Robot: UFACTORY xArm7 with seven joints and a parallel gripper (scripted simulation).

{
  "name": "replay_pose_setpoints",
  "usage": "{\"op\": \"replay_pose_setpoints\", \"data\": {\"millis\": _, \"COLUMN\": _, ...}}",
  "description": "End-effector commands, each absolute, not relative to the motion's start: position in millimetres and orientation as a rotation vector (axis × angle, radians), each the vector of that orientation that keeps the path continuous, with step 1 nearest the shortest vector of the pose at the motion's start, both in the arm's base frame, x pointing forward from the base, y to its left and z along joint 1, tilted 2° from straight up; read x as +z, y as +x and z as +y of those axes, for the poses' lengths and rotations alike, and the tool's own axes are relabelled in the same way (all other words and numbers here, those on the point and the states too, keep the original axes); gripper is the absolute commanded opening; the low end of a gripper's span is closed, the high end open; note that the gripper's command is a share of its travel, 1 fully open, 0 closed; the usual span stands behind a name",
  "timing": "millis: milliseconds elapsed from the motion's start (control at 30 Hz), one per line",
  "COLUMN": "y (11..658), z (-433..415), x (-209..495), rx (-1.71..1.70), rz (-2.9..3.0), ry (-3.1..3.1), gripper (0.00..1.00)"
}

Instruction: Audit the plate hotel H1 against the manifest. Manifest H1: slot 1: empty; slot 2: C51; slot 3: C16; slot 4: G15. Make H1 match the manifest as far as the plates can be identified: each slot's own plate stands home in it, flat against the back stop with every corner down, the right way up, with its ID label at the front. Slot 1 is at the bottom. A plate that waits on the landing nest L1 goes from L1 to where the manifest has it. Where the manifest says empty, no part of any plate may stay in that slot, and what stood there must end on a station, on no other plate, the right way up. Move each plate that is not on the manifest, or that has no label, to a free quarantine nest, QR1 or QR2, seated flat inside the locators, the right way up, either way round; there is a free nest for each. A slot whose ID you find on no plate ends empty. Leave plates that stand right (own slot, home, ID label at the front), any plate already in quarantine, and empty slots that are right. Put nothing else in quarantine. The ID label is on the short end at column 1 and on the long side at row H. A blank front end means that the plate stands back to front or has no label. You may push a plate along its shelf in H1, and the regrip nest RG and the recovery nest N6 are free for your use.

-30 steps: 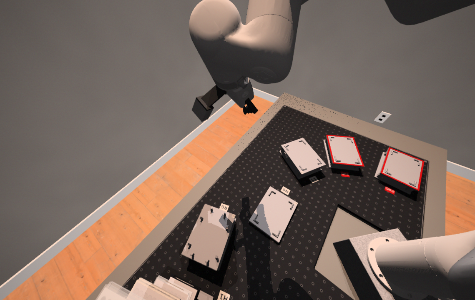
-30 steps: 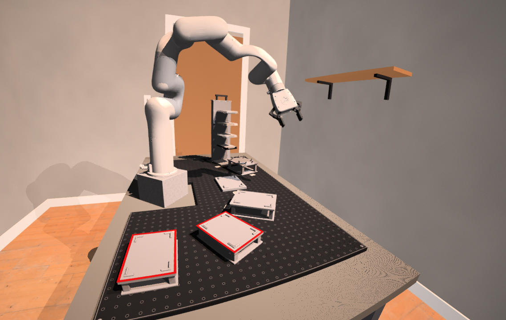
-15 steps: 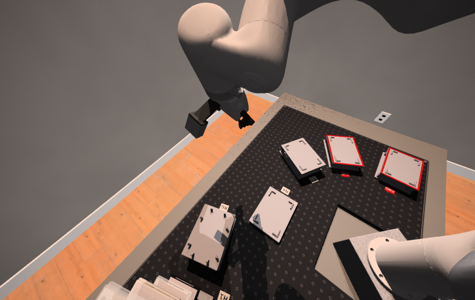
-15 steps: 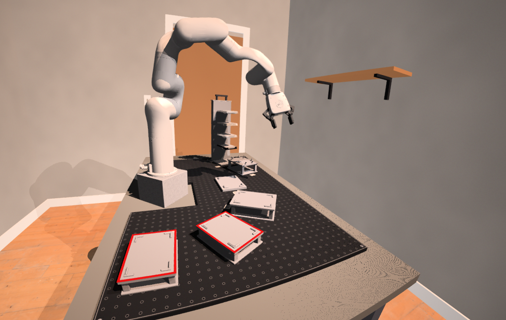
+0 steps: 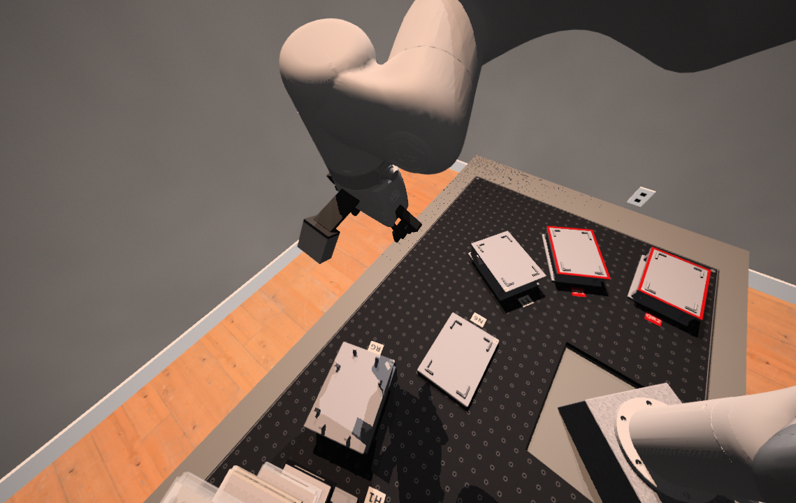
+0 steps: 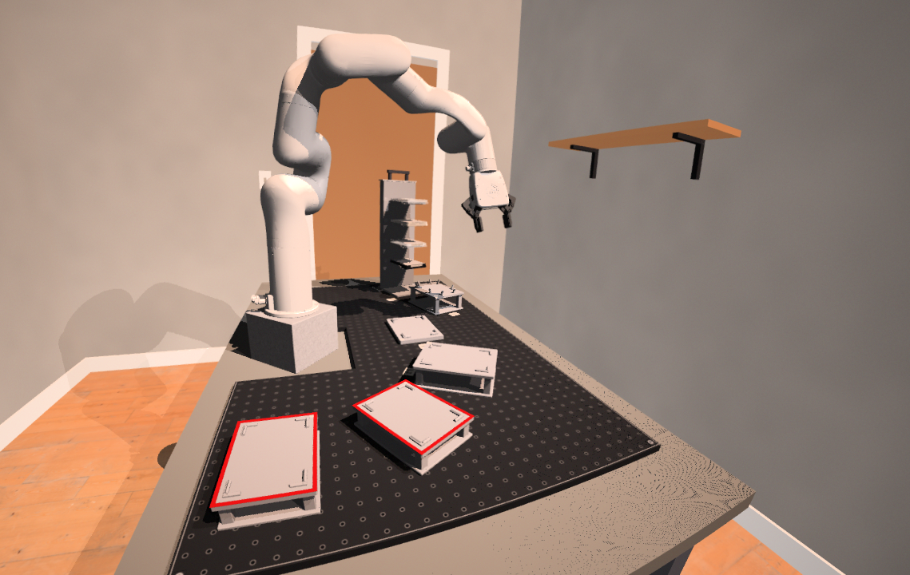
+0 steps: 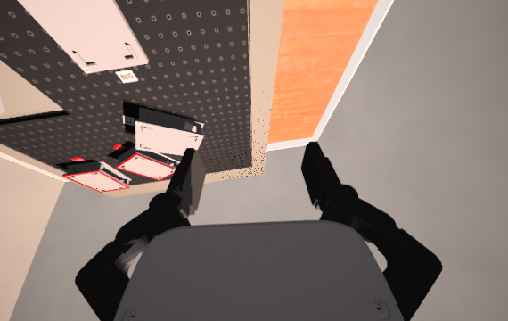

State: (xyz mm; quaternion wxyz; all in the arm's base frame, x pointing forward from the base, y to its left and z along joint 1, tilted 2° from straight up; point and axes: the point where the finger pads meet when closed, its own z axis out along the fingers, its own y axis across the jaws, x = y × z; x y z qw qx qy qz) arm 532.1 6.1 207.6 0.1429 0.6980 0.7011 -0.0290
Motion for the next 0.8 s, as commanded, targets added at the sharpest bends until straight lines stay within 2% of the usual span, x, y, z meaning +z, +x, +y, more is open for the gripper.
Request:
{"op": "replay_pose_setpoints", "data": {"millis": 0, "y": 526.8, "z": 24.7, "x": 205.4, "rx": -0.063, "rz": 2.111, "ry": 1.992, "gripper": 1.00}}
{"op": "replay_pose_setpoints", "data": {"millis": 767, "y": 488.9, "z": 112.8, "x": 189.5, "rx": 0.033, "rz": 2.474, "ry": 1.887, "gripper": 1.00}}
